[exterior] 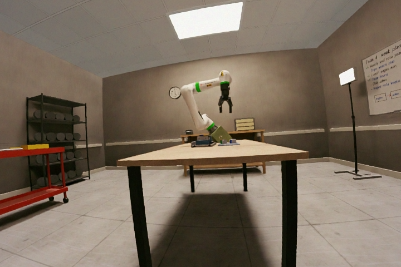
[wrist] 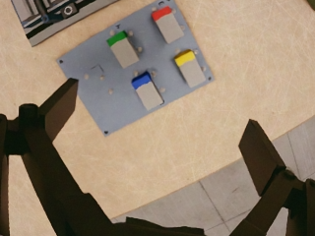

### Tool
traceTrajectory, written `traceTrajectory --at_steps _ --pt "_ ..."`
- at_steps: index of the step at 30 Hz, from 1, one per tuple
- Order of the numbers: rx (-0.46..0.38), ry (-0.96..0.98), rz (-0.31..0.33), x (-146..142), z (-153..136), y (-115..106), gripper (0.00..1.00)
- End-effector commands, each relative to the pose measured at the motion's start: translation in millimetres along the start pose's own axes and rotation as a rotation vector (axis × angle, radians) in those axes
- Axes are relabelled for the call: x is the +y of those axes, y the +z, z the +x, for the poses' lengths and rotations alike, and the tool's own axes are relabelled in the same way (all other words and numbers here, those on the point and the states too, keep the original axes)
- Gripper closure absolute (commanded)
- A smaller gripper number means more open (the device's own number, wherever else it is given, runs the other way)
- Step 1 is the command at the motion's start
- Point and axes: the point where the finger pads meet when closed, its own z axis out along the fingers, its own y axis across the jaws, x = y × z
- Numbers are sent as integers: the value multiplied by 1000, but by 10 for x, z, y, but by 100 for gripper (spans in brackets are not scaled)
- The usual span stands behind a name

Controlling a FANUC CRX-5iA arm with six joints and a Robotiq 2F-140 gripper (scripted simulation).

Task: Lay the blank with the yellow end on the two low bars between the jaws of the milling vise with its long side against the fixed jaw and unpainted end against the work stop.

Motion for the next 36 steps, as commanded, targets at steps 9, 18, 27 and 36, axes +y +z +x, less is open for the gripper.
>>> traceTrajectory --at_steps 9,18,27,36 --pt "-15 -140 14 0 -3 -7 0" --pt "-21 -213 22 0 -3 -7 0" --pt "-34 -350 34 0 -3 -7 0" --pt "-41 -422 42 0 -3 -7 0"
